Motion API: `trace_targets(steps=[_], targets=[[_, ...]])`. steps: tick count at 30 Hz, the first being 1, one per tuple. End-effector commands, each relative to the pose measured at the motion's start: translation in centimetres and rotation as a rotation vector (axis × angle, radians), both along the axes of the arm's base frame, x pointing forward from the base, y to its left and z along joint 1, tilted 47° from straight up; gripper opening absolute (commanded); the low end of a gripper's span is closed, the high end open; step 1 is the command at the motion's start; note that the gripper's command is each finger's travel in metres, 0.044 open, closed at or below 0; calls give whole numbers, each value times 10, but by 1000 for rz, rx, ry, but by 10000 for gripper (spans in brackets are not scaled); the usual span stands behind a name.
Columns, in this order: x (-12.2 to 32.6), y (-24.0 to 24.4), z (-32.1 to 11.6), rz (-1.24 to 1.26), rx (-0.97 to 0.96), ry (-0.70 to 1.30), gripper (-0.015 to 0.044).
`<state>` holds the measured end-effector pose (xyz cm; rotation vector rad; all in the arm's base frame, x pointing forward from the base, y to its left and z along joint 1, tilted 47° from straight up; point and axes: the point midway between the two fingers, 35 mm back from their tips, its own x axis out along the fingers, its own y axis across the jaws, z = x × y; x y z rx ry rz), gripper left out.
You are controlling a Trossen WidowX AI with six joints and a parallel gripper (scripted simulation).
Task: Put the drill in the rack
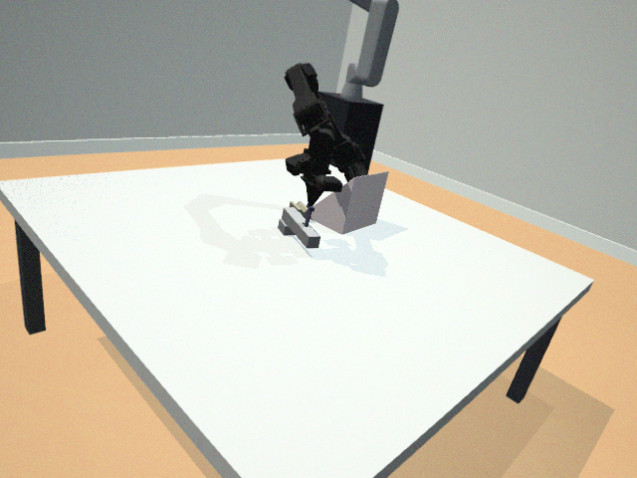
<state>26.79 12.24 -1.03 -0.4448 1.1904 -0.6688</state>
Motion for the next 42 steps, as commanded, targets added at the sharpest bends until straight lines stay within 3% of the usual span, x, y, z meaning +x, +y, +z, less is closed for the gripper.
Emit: trace_targets(steps=[1, 42], targets=[[-5, -2, -1, -4, -4, 7, 0], [1, -11, -11, -4, -5, 6, 0]])
